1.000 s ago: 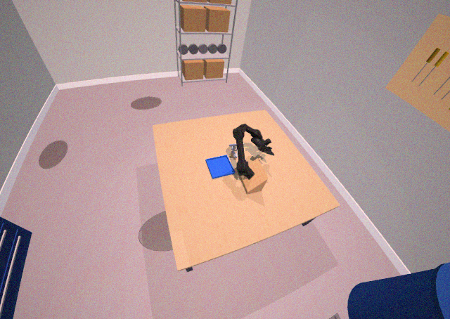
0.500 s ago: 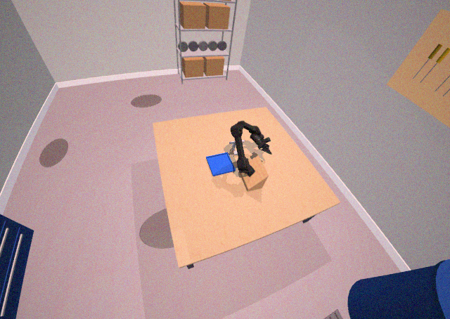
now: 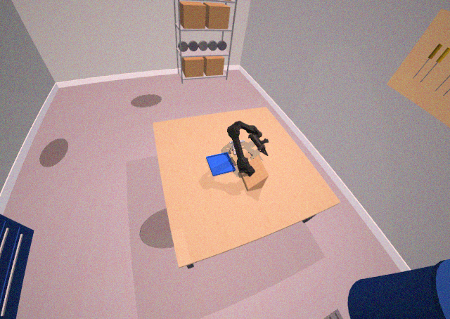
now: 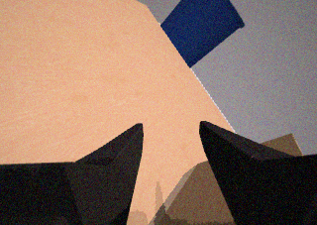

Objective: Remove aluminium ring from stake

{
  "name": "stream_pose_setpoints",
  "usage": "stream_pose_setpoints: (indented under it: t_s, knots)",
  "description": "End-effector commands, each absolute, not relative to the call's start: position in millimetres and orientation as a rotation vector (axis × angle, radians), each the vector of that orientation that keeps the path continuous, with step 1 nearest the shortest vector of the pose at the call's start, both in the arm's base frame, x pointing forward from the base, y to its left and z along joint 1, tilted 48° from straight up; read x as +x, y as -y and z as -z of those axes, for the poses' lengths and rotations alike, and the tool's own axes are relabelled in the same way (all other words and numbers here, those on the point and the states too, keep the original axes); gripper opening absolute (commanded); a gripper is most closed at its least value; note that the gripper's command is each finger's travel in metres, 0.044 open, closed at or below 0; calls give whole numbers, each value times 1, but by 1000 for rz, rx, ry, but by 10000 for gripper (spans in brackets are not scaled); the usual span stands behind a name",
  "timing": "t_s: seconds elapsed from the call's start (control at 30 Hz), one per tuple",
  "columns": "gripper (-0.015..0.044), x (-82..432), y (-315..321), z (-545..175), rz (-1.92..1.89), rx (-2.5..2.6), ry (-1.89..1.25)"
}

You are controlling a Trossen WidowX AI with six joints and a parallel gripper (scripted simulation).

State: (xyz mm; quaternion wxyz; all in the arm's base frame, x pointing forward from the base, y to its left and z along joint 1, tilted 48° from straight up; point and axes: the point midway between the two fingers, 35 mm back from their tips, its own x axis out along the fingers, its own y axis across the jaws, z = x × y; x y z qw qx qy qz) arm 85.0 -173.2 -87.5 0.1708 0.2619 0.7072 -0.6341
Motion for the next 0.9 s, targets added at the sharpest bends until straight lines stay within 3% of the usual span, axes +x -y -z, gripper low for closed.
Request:
stream_pose_setpoints:
  t_s: [0.0, 0.87]
  knots:
    - [200, 90, 165, 88, 1704, 837, -1997]
    - [200, 141, 129, 83, 1064, 1186, -1742]
